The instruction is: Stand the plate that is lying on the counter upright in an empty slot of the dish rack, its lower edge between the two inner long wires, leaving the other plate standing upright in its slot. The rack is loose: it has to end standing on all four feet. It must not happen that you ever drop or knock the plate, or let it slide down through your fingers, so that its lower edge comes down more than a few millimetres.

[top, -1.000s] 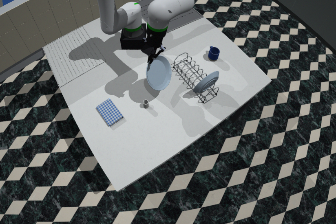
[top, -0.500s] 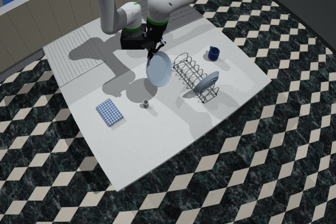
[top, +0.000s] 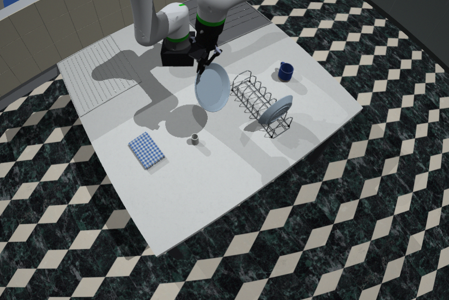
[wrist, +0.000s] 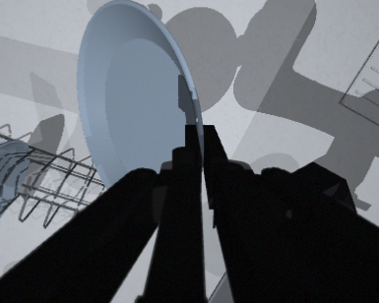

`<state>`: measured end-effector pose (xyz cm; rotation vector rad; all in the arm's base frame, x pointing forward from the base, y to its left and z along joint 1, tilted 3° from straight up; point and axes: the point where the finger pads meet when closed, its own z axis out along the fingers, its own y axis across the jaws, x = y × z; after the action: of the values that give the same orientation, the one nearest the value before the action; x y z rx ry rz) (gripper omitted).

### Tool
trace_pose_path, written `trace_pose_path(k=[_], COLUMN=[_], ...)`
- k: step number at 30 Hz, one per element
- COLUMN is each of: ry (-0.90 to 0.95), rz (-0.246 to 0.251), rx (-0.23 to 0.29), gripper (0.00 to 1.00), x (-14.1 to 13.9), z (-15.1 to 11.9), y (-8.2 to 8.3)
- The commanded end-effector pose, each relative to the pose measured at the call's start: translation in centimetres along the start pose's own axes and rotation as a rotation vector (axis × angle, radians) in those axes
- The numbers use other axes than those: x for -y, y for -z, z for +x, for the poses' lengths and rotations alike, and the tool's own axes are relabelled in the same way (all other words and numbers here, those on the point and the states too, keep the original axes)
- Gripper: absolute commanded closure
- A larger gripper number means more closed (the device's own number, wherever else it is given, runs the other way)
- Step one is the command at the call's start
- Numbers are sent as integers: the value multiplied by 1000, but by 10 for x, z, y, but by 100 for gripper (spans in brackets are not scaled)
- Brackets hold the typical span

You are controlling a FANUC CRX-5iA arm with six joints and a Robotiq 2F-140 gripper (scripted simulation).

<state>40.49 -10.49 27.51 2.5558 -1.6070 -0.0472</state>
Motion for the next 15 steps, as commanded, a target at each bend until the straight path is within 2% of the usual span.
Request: trace_pose_path(k=[1,15], ry=[0,0], rz=[1,1], rx=[-1,-1], gripper=[90,90], x=[-1,-4], z=[0,0], y=[8,27])
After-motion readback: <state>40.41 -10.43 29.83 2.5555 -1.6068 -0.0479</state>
